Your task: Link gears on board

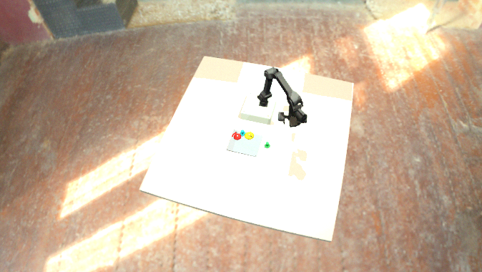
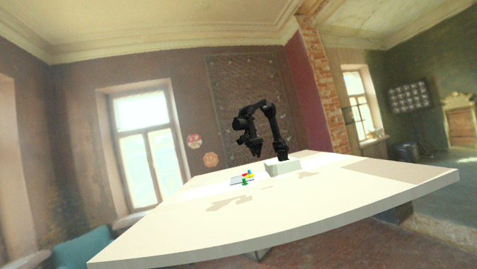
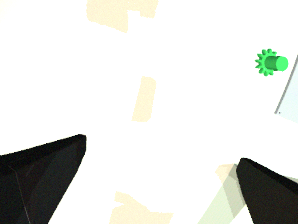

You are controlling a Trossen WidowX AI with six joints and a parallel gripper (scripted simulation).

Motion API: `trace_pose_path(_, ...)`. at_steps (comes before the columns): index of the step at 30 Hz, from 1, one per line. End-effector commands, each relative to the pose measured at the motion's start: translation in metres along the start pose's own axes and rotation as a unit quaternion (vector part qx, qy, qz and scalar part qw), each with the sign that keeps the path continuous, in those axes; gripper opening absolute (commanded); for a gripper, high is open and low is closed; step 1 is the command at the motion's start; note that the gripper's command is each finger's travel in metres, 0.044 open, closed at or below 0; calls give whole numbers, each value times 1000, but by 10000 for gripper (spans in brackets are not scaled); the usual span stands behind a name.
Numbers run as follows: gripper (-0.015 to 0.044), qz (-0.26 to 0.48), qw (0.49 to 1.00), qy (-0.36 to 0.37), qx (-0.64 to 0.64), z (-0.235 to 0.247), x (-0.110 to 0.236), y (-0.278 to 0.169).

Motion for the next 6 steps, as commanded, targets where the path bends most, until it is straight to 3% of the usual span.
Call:
trace_pose_path(1,440,2,1000,1,-2,0,0,0)
trace_pose_path(6,440,2,1000,1,-2,0,0,0)
Point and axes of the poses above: the point midway between the two fingers, 35 mm back from their tips, its own x axis back along the fingers, its own z axis across the jaws, y = z × x, the point moved 7 cm from there along x, back along the fingers, and after that the axes turned 3 degrees about x, right-handed, at the moved point
